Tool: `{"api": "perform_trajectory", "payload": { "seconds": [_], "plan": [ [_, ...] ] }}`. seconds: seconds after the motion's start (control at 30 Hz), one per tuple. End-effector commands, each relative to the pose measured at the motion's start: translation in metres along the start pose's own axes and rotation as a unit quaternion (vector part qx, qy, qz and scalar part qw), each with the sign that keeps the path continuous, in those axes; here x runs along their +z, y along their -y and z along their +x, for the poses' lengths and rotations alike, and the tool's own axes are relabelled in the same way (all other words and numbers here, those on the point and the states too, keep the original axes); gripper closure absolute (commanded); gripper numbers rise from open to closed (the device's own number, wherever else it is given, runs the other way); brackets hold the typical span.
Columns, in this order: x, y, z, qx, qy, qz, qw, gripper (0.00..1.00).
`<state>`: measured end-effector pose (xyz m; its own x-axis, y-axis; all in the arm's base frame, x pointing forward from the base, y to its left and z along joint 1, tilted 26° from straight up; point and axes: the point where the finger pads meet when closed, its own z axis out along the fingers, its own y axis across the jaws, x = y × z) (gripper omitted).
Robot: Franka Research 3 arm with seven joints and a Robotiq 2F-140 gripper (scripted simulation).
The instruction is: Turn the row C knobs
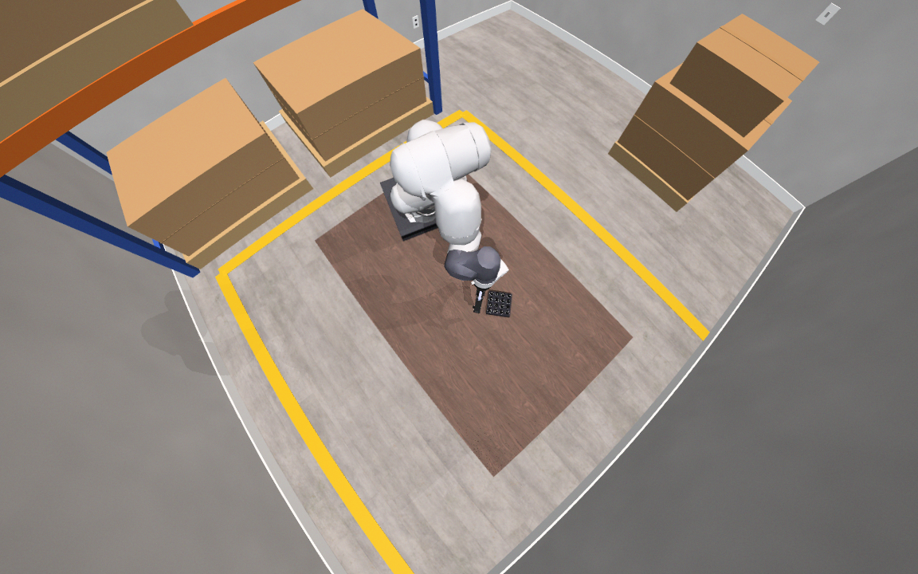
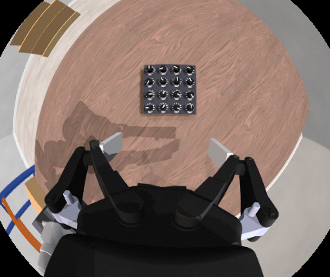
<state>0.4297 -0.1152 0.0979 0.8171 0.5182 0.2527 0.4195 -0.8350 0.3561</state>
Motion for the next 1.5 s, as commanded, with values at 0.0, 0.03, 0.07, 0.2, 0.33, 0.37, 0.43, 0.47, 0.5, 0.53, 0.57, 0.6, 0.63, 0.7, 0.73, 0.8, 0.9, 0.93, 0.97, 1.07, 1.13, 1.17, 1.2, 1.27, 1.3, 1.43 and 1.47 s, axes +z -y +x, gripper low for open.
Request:
{"api": "perform_trajectory", "payload": {
  "seconds": [0.0, 0.03, 0.07, 0.2, 0.33, 0.37, 0.43, 0.47, 0.5, 0.53, 0.57, 0.6, 0.63, 0.7, 0.73, 0.8, 0.9, 0.93, 0.97, 1.07, 1.13, 1.17, 1.2, 1.27, 1.3, 1.43, 1.47],
  "plan": [
    [-0.0004, 0.0005, -0.0001, -0.001, -0.001, 0.000, 1.000, 0.00],
    [-0.0004, 0.0005, -0.0001, -0.001, -0.001, 0.000, 1.000, 0.00],
    [-0.0004, 0.0005, -0.0001, -0.001, -0.001, 0.000, 1.000, 0.00],
    [-0.0004, 0.0005, -0.0001, -0.001, -0.001, 0.000, 1.000, 0.00],
    [-0.0004, 0.0005, -0.0001, -0.001, -0.001, 0.000, 1.000, 0.00],
    [-0.0004, 0.0005, -0.0001, -0.001, -0.001, 0.000, 1.000, 0.00],
    [-0.0004, 0.0005, -0.0001, -0.001, -0.001, 0.000, 1.000, 0.00],
    [-0.0004, 0.0005, -0.0001, -0.001, -0.001, 0.000, 1.000, 0.00],
    [-0.0004, 0.0005, -0.0001, -0.001, -0.001, 0.000, 1.000, 0.00],
    [-0.0004, 0.0005, -0.0001, -0.001, -0.001, 0.000, 1.000, 0.00],
    [-0.0004, 0.0005, -0.0001, -0.001, -0.001, 0.000, 1.000, 0.00],
    [-0.0004, 0.0005, -0.0001, -0.001, -0.001, 0.000, 1.000, 0.00],
    [-0.0004, 0.0005, -0.0001, -0.001, -0.001, 0.000, 1.000, 0.00],
    [-0.0004, 0.0005, -0.0001, -0.001, -0.001, 0.000, 1.000, 0.00],
    [-0.0004, 0.0005, -0.0001, -0.001, -0.001, 0.000, 1.000, 0.00],
    [-0.0004, 0.0005, -0.0001, -0.001, -0.001, 0.000, 1.000, 0.00],
    [-0.0004, 0.0005, -0.0001, -0.001, -0.001, 0.000, 1.000, 0.00],
    [-0.0004, 0.0005, -0.0001, -0.001, -0.001, 0.000, 1.000, 0.00],
    [-0.0004, 0.0005, -0.0001, -0.001, -0.001, 0.000, 1.000, 0.00],
    [-0.0004, 0.0005, -0.0001, -0.001, -0.001, 0.000, 1.000, 0.00],
    [-0.0004, 0.0005, -0.0001, -0.001, -0.001, 0.000, 1.000, 0.00],
    [-0.0004, 0.0005, -0.0001, -0.001, -0.001, 0.000, 1.000, 0.00],
    [-0.0004, 0.0005, -0.0001, -0.001, -0.001, 0.000, 1.000, 0.00],
    [-0.0004, 0.0005, -0.0001, -0.001, -0.001, 0.000, 1.000, 0.00],
    [-0.0004, 0.0005, -0.0001, -0.001, -0.001, 0.000, 1.000, 0.00],
    [-0.0007, 0.0006, 0.0013, 0.010, -0.001, -0.001, 1.000, 0.00],
    [-0.0012, 0.0008, 0.0035, 0.030, -0.001, -0.001, 1.000, 0.00]
  ]
}}
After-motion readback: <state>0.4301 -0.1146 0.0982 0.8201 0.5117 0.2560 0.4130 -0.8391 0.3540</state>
